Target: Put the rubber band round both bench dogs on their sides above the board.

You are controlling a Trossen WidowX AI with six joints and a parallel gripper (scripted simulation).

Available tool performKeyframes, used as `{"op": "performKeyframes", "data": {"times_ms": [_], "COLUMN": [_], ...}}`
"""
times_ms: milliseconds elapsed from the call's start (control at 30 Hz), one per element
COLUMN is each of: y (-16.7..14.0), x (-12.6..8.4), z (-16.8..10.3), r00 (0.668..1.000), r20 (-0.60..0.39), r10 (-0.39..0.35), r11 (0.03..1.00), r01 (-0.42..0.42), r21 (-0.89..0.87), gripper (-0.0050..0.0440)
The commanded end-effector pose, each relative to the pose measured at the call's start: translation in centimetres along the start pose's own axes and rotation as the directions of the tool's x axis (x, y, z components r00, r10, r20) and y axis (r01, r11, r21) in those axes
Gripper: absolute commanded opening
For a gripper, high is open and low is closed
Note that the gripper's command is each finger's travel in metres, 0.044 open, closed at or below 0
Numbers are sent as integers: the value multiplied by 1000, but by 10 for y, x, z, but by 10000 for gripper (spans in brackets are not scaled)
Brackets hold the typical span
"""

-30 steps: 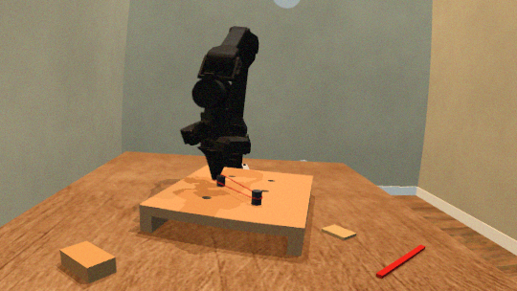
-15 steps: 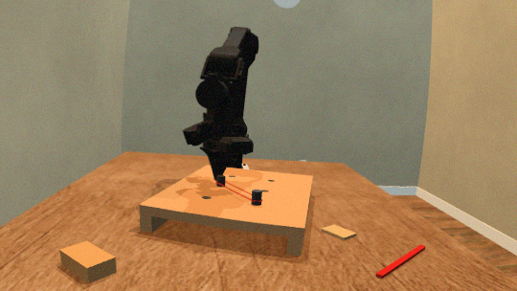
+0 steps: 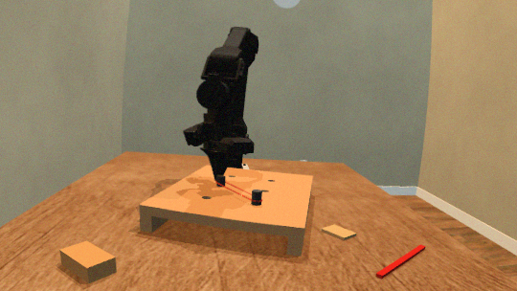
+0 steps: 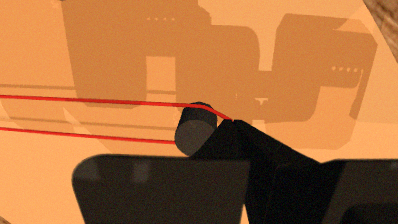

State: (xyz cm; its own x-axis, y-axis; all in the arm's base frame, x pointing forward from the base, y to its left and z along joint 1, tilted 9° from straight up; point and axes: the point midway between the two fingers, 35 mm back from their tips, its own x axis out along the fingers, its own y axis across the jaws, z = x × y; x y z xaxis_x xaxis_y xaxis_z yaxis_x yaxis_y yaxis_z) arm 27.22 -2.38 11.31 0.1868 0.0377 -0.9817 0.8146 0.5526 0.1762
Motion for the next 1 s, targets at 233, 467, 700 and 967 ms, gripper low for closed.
{"op": "performKeyframes", "data": {"times_ms": [233,467,700,967], "y": [0,0,1,1], "x": [5,6,4,-2], "z": [1,2,2,1], "r00": [1000,1000,1000,1000], "r20": [2,0,3,9], "r10": [-28,-31,-24,-7], "r11": [1000,999,1000,1000], "r01": [28,31,24,7], "r21": [14,18,16,10], "gripper": [-50,-50,-50,24]}}
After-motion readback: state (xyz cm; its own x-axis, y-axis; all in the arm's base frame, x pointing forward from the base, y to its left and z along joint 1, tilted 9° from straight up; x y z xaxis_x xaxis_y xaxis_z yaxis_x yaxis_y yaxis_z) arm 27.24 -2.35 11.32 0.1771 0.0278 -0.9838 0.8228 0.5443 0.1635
